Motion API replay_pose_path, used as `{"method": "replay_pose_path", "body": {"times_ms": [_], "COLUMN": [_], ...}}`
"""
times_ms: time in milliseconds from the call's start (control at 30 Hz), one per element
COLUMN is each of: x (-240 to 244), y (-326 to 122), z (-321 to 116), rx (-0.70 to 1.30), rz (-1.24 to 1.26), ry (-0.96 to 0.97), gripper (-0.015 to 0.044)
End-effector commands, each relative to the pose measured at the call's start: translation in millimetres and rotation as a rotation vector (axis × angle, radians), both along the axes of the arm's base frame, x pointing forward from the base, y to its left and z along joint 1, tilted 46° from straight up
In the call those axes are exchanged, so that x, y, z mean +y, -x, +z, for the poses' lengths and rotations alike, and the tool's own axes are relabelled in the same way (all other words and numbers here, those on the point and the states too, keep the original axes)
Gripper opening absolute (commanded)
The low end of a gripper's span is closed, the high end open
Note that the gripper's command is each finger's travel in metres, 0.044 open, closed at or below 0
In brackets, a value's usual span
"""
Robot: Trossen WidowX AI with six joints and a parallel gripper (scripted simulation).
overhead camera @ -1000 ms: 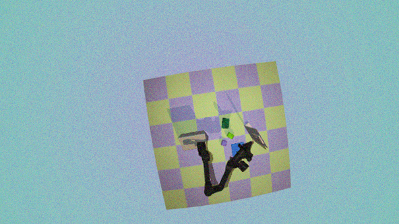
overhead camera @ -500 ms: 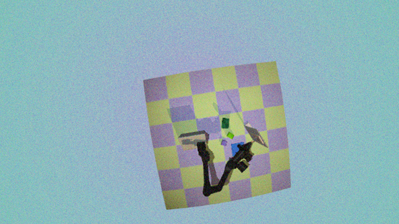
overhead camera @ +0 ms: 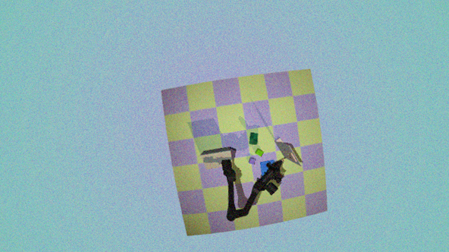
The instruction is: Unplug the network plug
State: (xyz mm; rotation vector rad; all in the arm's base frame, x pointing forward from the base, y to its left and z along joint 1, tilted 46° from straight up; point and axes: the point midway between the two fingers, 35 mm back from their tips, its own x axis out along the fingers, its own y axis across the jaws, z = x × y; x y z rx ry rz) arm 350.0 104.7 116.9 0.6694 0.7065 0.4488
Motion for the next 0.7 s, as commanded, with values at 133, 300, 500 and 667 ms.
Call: {"method": "replay_pose_path", "body": {"times_ms": [133,300,500,667], "x": [-1.9,-3.4,4.4,14.9], "y": [4.0,6.0,9.6,17.9], "z": [1.0,2.0,10.1,21.2], "rx": [0.0,0.0,0.001,0.002], "rz": [0.005,0.005,0.001,0.003], "ry": [0.002,0.002,0.001,0.002], "gripper": [0.0,0.0,0.0,0.0]}}
